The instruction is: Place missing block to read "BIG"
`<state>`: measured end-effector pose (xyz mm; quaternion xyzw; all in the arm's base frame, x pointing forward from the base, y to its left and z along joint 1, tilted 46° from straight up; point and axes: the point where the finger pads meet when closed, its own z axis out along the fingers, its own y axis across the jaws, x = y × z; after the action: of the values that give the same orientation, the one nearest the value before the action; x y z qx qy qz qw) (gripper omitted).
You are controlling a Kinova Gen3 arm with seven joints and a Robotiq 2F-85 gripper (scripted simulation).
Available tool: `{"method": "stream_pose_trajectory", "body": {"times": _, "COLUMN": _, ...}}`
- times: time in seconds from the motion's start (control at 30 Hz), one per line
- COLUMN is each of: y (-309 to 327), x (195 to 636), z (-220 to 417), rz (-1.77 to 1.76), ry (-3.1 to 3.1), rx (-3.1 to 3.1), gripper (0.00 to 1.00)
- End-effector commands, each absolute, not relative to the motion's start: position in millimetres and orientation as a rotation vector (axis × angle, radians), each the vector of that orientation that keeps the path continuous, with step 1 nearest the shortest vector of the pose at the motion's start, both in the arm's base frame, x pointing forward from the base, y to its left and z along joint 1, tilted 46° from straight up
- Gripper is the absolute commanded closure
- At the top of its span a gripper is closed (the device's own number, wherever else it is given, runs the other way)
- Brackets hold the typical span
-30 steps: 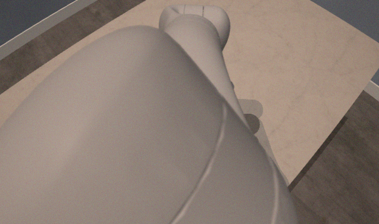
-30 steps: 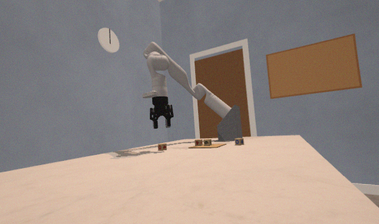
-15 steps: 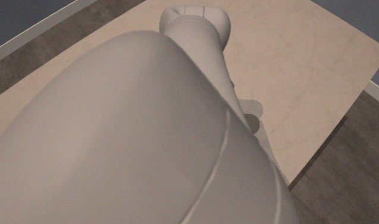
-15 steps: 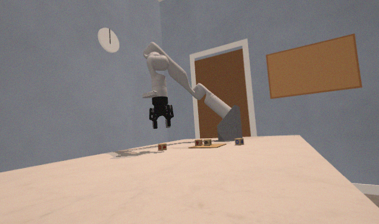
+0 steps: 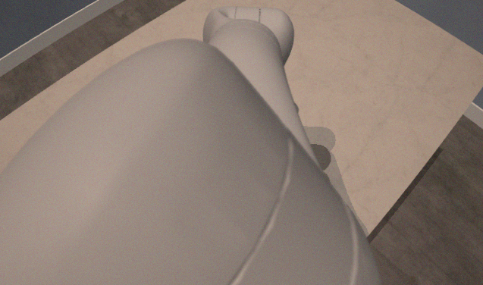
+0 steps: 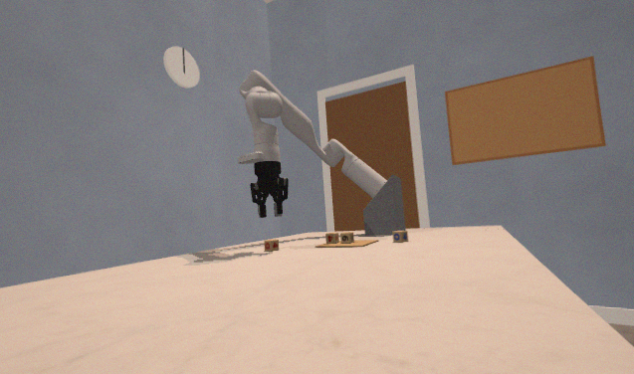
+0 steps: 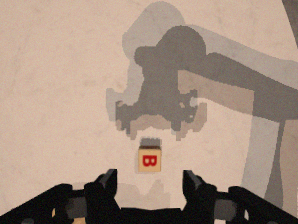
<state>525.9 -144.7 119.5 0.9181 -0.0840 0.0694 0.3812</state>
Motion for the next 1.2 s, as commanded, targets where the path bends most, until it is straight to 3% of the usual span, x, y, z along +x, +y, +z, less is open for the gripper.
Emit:
{"method": "stream_pose_trajectory", "body": {"times": 0.0, "y": -143.8, "x": 526.4, "z": 120.0, "rz": 0.179, "ry": -0.213, "rx": 2.344, "gripper": 0.33}}
{"method": "stream_pose_trajectory", "body": {"times": 1.17, "y": -146.5, "x": 526.8, "z": 117.4, "rz": 0.179, "ry": -0.213, "rx": 2.344, "gripper": 0.33}}
